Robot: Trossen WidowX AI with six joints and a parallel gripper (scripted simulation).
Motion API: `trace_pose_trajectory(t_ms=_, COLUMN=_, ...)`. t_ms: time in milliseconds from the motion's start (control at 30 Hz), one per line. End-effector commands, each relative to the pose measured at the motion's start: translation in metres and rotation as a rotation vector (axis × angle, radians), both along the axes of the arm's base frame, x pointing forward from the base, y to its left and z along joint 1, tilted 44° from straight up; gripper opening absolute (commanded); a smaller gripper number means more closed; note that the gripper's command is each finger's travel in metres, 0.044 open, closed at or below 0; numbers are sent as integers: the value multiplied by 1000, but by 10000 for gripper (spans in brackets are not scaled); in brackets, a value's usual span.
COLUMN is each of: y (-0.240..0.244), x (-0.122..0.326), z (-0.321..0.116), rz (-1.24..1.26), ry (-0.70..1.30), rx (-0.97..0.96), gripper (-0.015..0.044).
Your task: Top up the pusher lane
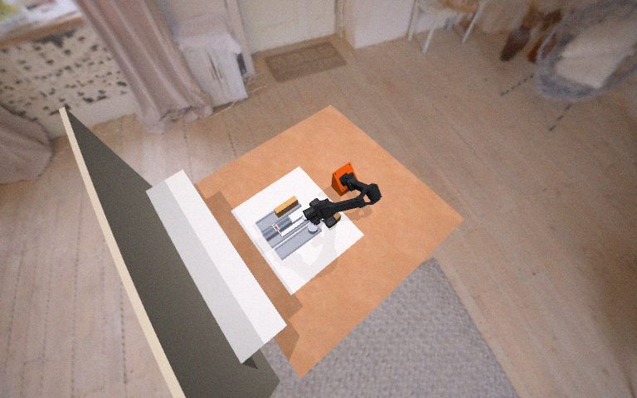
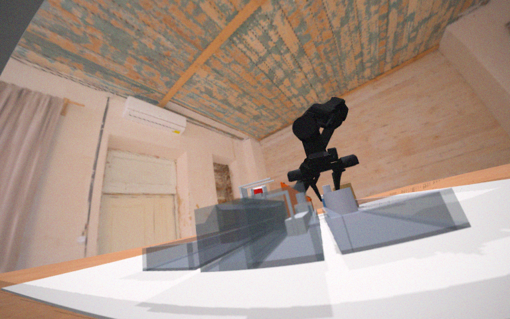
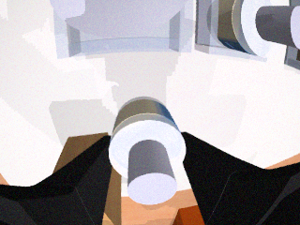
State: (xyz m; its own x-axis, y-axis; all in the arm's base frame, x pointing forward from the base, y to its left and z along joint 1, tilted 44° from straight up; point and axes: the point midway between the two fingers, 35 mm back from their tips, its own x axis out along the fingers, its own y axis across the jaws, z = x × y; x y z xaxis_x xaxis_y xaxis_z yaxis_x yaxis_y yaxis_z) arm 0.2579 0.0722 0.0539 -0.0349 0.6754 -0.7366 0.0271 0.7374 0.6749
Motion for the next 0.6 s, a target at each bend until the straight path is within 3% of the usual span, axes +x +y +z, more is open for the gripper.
trace_pose_trajectory(t_ms=0, y=-13, x=8, z=14, rz=-15, ry=-19, rx=1, gripper=0)
trace_pose_trajectory(t_ms=367, y=-54, x=18, z=69, rz=-61, ry=-84, rx=19, gripper=0)
trace_pose_trajectory(t_ms=567, y=-58, x=19, z=67, rz=-65, ry=-87, rx=19, gripper=0)
